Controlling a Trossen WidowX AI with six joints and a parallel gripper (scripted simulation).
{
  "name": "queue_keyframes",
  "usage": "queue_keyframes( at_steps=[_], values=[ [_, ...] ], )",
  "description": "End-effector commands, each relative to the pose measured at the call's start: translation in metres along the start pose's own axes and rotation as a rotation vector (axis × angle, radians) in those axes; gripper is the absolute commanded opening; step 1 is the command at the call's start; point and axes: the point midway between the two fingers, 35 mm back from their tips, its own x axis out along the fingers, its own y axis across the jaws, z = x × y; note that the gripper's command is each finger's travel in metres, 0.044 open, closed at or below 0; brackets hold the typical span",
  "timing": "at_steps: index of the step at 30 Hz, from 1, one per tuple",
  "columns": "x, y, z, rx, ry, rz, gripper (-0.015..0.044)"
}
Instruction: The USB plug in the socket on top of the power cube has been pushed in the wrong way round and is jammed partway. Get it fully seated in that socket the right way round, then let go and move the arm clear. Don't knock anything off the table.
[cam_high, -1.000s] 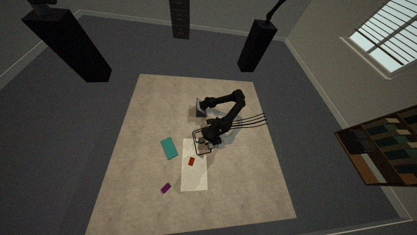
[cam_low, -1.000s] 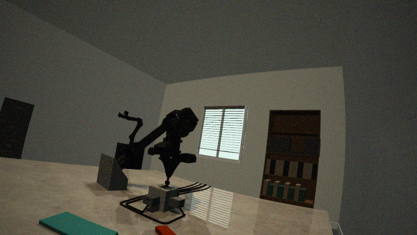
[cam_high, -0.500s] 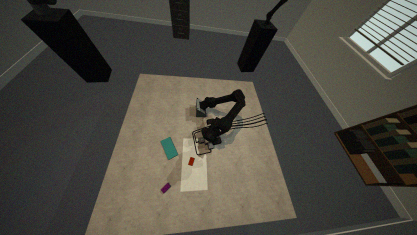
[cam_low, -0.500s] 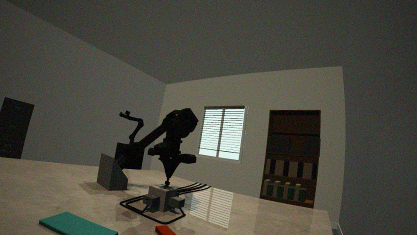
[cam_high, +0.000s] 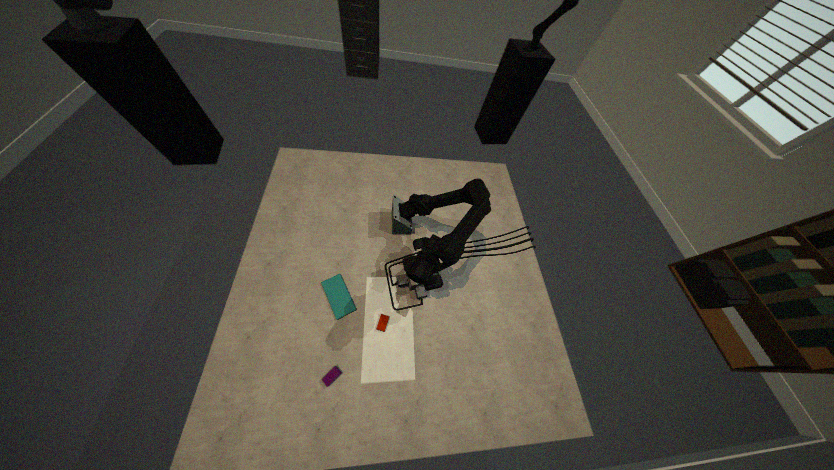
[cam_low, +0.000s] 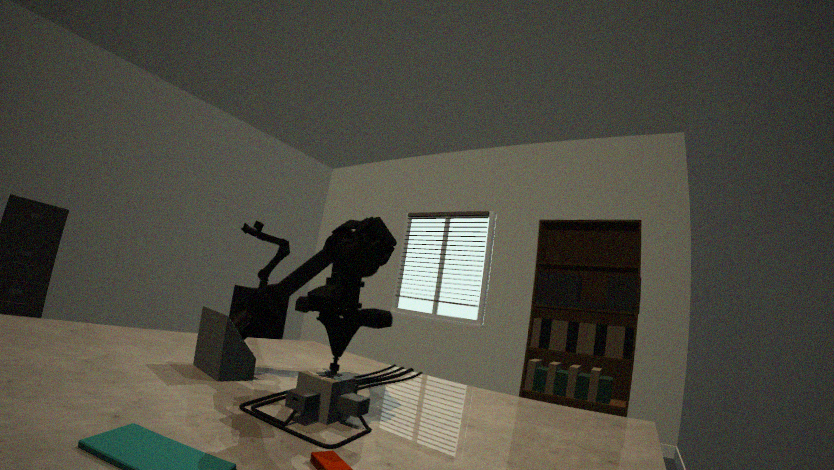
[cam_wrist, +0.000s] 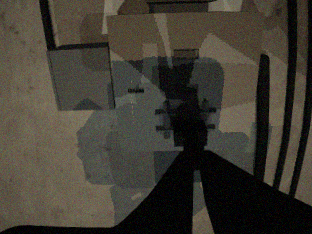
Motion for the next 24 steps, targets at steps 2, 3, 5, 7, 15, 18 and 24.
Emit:
queue_keyframes(
  at_steps=[2, 3, 5, 7, 15, 18, 24],
  values=[
    [0.0007, 0.0006, -0.0001, 0.003, 0.001, 0.004, 0.0000],
    [0.0009, 0.0006, -0.0001, 0.003, 0.001, 0.004, 0.0000],
    [0.0011, 0.0006, -0.0001, 0.003, 0.001, 0.004, 0.0000],
    [0.0013, 0.0006, 0.0000, 0.003, 0.001, 0.004, 0.0000],
    [0.0023, 0.0006, 0.0000, 0.003, 0.001, 0.004, 0.0000],
    [0.0027, 0.0006, 0.0001, 0.003, 0.001, 0.004, 0.0000],
    [0.0034, 0.0006, 0.0001, 0.003, 0.001, 0.004, 0.0000]
  ],
)
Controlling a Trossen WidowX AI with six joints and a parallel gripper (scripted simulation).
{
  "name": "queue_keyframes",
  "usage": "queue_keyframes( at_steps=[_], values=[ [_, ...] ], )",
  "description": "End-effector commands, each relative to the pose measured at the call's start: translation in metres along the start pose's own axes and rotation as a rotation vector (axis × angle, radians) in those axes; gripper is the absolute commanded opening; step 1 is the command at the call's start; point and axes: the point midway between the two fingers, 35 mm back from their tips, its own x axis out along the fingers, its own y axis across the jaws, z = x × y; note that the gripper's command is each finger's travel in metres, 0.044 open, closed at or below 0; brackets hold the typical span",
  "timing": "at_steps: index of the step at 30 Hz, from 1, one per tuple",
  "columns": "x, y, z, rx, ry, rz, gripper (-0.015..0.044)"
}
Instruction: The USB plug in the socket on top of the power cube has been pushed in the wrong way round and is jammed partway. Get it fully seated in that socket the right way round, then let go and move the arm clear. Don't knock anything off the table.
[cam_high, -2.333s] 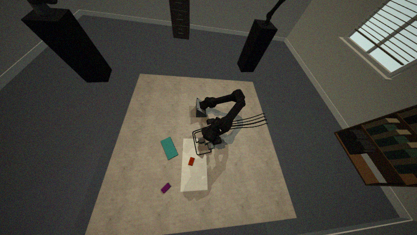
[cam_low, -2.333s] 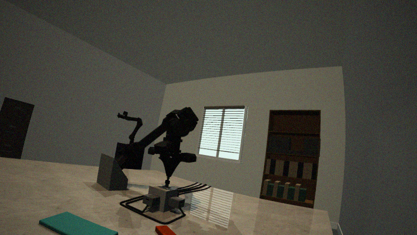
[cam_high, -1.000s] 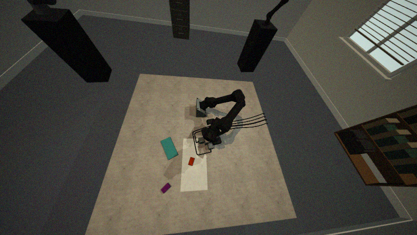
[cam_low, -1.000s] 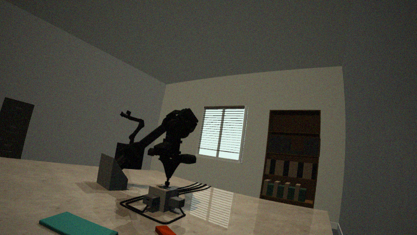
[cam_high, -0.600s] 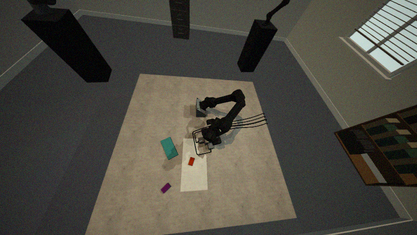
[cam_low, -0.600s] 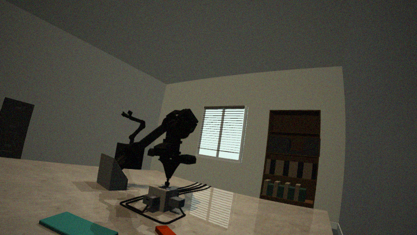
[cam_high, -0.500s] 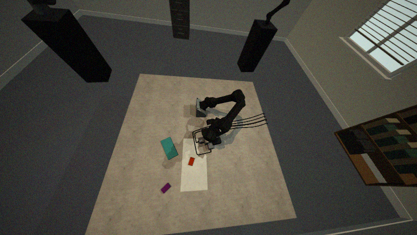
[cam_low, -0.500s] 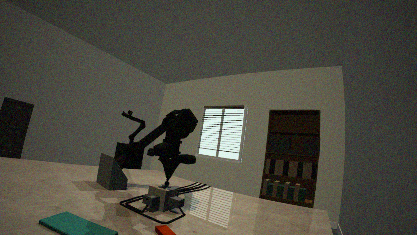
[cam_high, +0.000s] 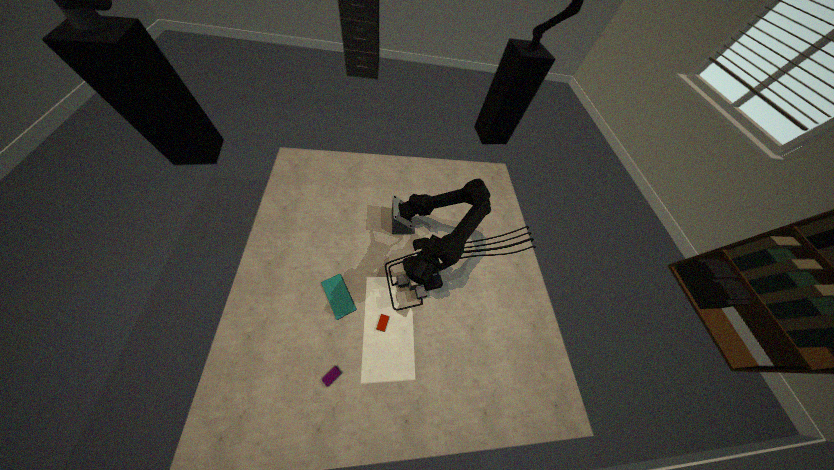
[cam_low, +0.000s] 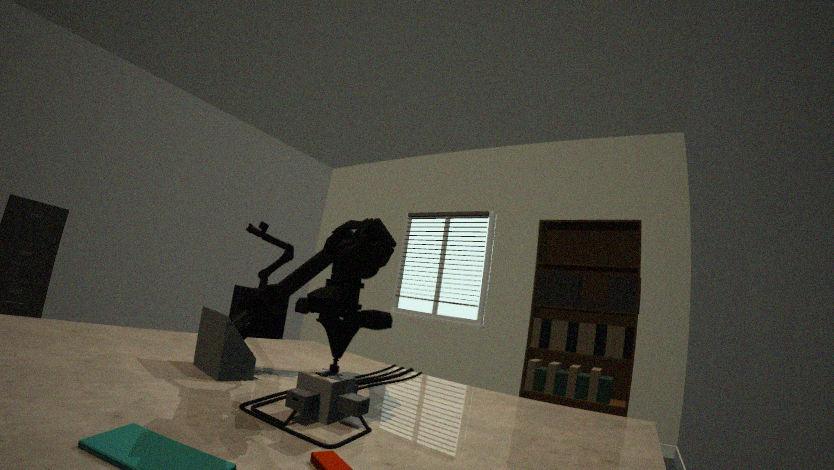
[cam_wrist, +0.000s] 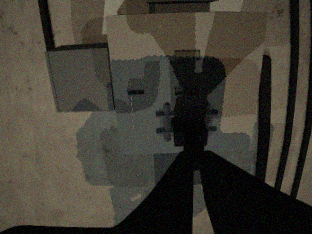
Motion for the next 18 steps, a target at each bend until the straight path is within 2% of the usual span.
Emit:
queue_keyframes(
  at_steps=[1, 18],
  values=[
    [0.0008, 0.0005, -0.0001, 0.003, 0.001, 0.003, 0.0000],
    [0.0028, 0.0005, 0.0000, 0.003, 0.001, 0.003, 0.0000]
  ],
)
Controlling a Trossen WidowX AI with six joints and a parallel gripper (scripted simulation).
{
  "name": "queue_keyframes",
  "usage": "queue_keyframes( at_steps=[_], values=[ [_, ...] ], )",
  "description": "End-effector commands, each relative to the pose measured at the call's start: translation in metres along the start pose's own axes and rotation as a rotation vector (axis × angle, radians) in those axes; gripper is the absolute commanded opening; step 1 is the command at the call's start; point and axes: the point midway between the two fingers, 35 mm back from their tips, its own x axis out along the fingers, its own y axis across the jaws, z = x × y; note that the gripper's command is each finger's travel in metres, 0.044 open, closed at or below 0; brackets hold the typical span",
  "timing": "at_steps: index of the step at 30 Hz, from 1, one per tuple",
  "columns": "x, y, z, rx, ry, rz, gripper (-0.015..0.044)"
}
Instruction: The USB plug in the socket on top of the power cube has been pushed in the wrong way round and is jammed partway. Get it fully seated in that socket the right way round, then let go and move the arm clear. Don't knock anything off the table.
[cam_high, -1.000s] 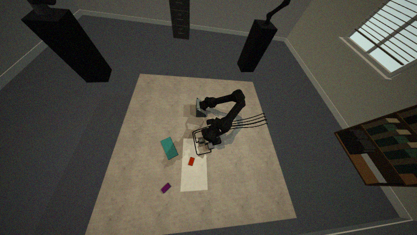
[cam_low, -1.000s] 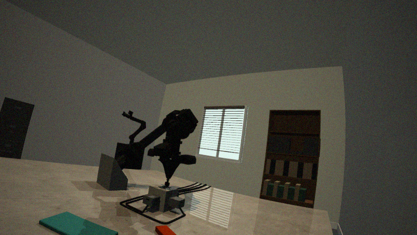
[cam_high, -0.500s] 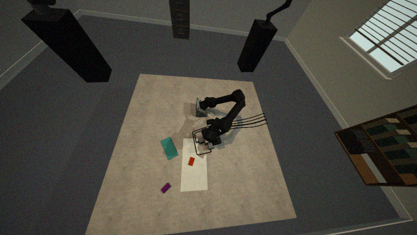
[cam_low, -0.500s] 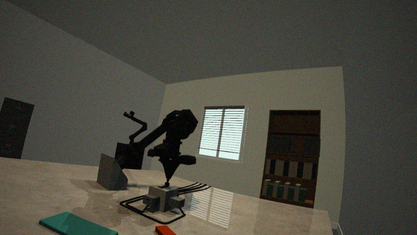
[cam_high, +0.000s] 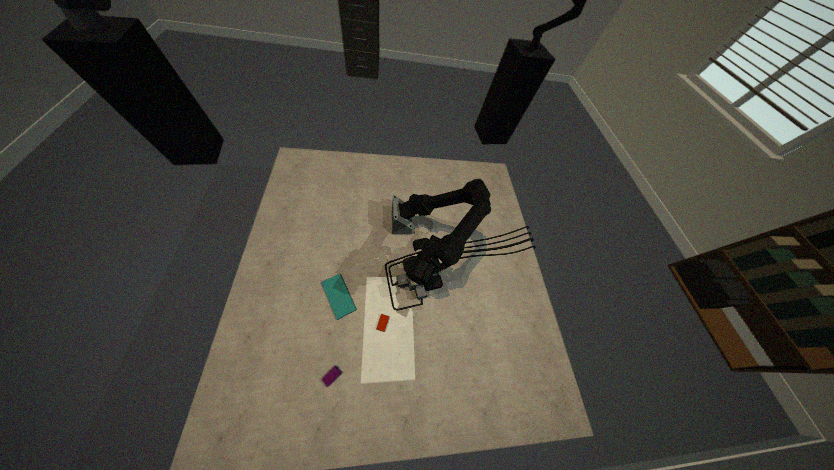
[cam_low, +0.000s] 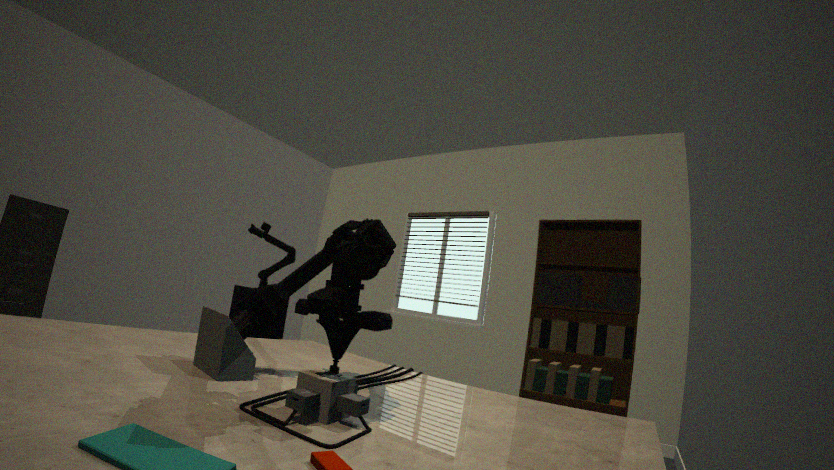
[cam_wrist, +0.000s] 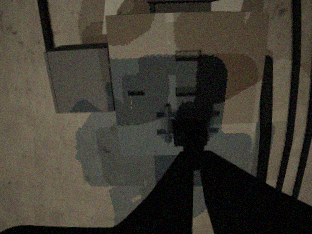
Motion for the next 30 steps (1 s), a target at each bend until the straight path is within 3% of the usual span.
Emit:
queue_keyframes(
  at_steps=[1, 30],
  values=[
    [0.0008, 0.0003, -0.0001, 0.004, 0.001, 0.002, 0.0000],
    [0.0039, 0.0003, 0.0002, 0.004, 0.001, 0.002, 0.0000]
  ],
)
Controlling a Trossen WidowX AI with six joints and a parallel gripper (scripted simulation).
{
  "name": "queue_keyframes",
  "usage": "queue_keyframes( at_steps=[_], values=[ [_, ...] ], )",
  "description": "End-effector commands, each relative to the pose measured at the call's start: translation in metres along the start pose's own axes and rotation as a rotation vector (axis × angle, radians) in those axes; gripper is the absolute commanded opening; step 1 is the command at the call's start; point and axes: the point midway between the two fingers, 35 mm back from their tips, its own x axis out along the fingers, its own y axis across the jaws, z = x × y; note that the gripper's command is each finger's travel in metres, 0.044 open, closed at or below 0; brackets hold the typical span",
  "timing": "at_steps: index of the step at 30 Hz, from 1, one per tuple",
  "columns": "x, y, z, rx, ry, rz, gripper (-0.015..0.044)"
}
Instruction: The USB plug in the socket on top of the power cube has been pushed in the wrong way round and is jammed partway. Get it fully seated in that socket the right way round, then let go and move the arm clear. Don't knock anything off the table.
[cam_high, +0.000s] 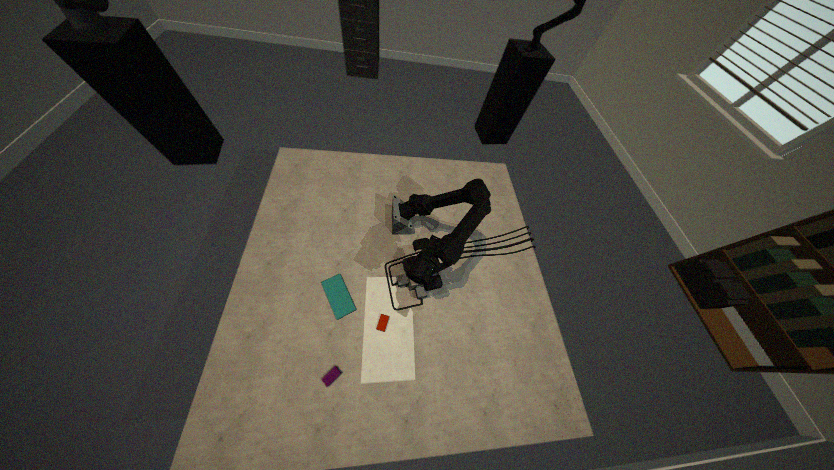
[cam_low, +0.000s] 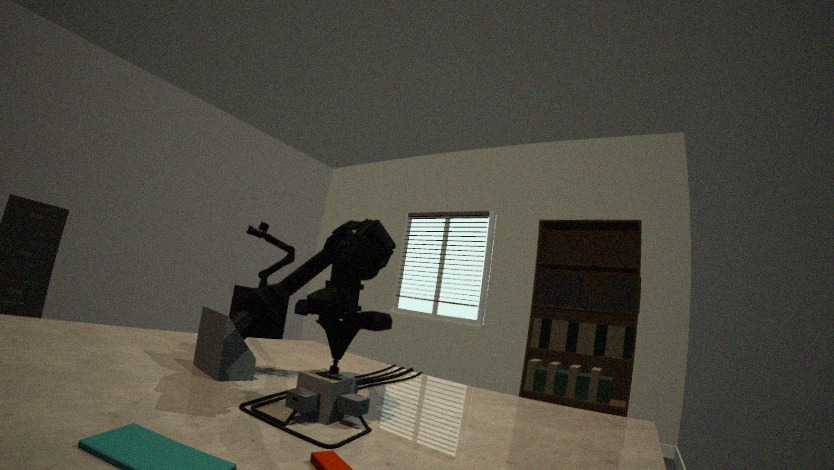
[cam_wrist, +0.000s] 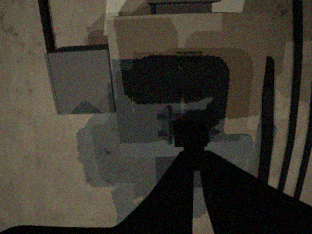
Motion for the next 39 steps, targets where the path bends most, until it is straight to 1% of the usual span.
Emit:
queue_keyframes(
  at_steps=[1, 27, 30, 31, 39],
  values=[
    [0.0026, 0.0006, -0.0007, -0.002, 0.002, -0.002, 0.0000],
    [0.0026, 0.0006, -0.0007, -0.002, 0.002, -0.002, 0.0000],
    [0.0002, 0.0002, 0.0003, 0.001, 0.000, 0.002, 0.0079],
    [0.0002, 0.0002, 0.0003, 0.001, 0.000, 0.002, 0.0095],
    [0.0002, 0.0002, 0.0003, 0.001, 0.000, 0.002, 0.0095]
  ],
)
